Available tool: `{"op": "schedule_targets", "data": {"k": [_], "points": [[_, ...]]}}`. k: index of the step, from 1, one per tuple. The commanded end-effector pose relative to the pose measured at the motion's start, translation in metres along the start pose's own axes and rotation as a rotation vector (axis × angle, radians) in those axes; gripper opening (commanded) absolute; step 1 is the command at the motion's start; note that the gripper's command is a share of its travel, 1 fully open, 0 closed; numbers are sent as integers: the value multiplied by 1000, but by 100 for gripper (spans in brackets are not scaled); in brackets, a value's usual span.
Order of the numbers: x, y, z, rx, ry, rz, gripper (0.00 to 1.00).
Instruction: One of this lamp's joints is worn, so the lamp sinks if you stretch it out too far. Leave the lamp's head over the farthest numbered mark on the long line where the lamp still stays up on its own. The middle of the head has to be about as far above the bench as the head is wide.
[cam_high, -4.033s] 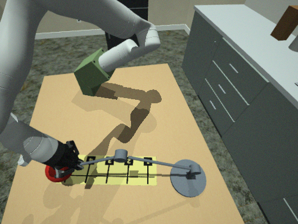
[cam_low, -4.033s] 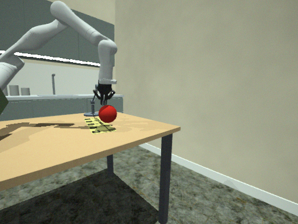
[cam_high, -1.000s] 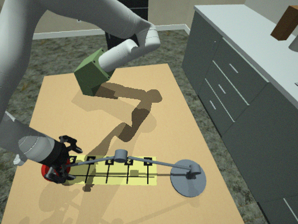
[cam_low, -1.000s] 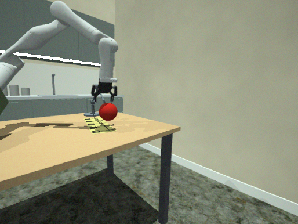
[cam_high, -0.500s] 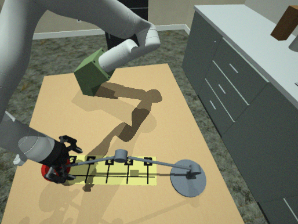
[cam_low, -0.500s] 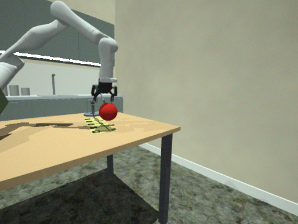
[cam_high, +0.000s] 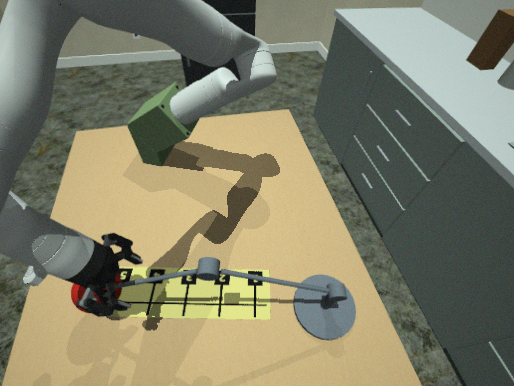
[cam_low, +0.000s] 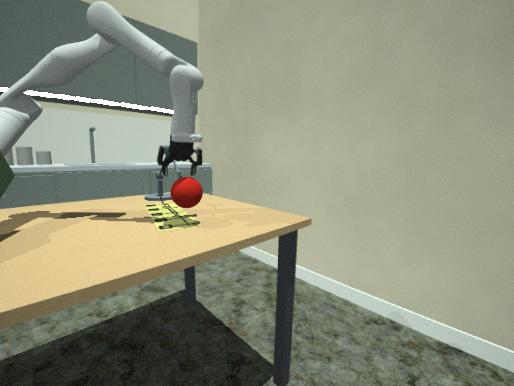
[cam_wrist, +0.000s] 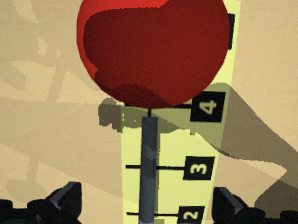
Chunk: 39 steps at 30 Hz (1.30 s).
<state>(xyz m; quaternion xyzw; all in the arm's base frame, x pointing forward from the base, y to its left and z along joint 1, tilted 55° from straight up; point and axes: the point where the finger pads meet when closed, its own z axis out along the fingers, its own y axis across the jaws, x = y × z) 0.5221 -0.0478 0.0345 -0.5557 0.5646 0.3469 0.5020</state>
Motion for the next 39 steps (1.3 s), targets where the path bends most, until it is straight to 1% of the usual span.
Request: {"op": "schedule_targets", "data": {"k": [1,18,33,35,39], "points": [[0,-1,-1,2,1,-1,100],[0,-1,-1,2,1,-1,100],[-1,0,-66,2,1,-1,100],[-1,0,-66,2,1,-1,100],[-2,1,-82,0,0,0,100]]}}
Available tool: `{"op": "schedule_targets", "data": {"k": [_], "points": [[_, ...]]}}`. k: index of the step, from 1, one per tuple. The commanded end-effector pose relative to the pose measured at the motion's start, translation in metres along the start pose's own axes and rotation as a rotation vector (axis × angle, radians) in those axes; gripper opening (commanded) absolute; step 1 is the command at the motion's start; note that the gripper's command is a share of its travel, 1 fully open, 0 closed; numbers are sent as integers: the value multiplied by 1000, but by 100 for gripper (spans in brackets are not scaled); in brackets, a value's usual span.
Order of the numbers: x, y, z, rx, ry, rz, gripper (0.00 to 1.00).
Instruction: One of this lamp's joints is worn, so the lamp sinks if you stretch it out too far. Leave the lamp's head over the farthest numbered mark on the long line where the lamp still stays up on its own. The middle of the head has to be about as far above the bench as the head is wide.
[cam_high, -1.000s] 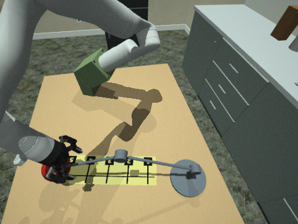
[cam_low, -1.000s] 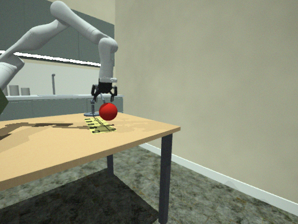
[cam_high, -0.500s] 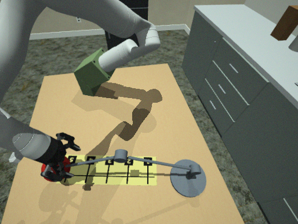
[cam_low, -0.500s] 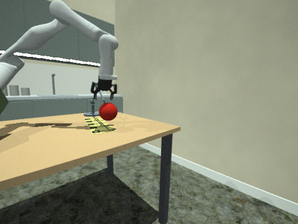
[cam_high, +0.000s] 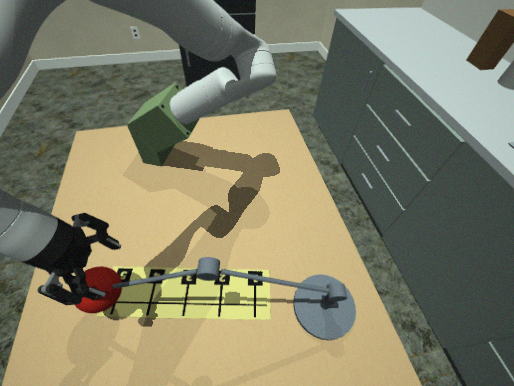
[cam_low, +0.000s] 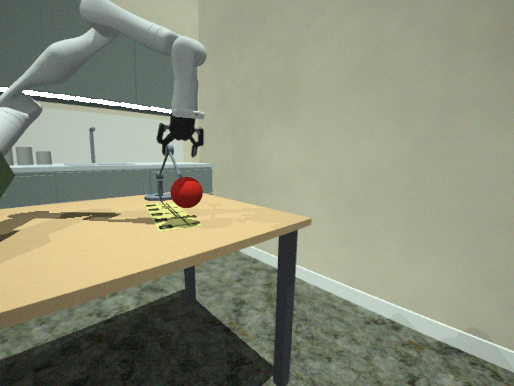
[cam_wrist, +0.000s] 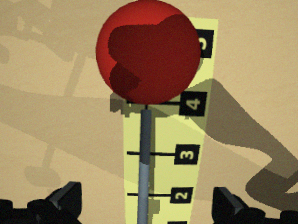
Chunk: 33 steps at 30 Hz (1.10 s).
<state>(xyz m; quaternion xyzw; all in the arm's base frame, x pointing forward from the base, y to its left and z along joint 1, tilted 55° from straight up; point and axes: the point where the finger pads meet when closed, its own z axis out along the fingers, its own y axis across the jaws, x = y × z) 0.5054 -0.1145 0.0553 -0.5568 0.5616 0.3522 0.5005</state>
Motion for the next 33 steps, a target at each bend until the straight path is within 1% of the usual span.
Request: {"op": "schedule_targets", "data": {"k": [1,11,33], "points": [[1,-2,-15,10,6,-2,100],[0,0,-55,5,4,-1,100],[-2,1,-52,0,2,0,100]]}}
